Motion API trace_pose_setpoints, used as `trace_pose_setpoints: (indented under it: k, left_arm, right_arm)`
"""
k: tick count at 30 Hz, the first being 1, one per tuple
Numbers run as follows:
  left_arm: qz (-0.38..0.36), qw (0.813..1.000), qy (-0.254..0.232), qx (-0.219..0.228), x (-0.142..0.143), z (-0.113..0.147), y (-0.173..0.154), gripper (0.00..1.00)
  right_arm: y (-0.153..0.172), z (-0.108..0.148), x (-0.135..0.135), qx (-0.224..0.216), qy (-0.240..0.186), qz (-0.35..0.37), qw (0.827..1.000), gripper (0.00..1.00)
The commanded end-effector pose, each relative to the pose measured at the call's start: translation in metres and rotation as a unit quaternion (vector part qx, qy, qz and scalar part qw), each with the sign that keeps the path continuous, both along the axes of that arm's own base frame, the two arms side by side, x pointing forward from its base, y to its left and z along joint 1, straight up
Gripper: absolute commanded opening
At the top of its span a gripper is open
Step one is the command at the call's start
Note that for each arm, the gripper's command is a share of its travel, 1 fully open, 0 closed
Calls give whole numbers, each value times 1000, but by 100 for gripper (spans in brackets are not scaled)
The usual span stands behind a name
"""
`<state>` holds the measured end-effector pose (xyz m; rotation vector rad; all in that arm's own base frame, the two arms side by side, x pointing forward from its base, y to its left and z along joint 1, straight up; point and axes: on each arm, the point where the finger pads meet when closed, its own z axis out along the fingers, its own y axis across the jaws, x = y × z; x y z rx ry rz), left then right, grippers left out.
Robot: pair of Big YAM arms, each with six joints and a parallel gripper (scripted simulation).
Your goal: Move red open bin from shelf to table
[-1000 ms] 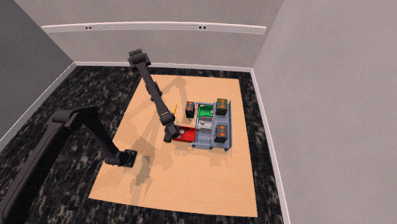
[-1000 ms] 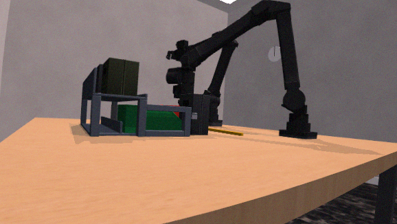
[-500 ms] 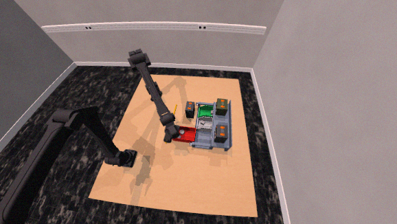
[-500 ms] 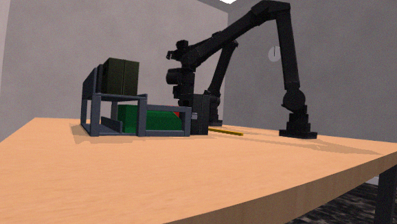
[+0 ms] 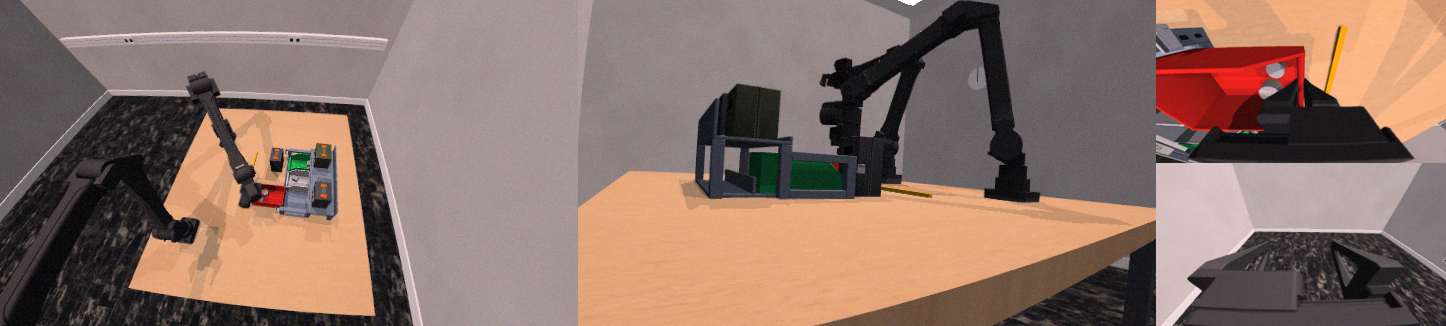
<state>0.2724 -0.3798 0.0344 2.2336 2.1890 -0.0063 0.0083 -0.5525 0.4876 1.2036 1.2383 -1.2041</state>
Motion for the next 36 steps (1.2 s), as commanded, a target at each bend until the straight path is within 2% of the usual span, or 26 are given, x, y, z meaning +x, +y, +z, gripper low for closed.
trace_pose_setpoints:
  k: [1, 6, 36]
  left_arm:
    - [3, 1000, -6, -9, 3, 1, -4, 0]
    - [3, 1000, -2, -4, 1, -6, -3, 0]
    - [3, 1000, -4, -7, 2, -7, -4, 0]
  right_arm:
    - [8, 13, -6, -8, -8, -3, 1000, 100]
    - [8, 13, -6, -8, -8, -3, 1000, 100]
    - [8, 13, -6, -8, -8, -3, 1000, 100]
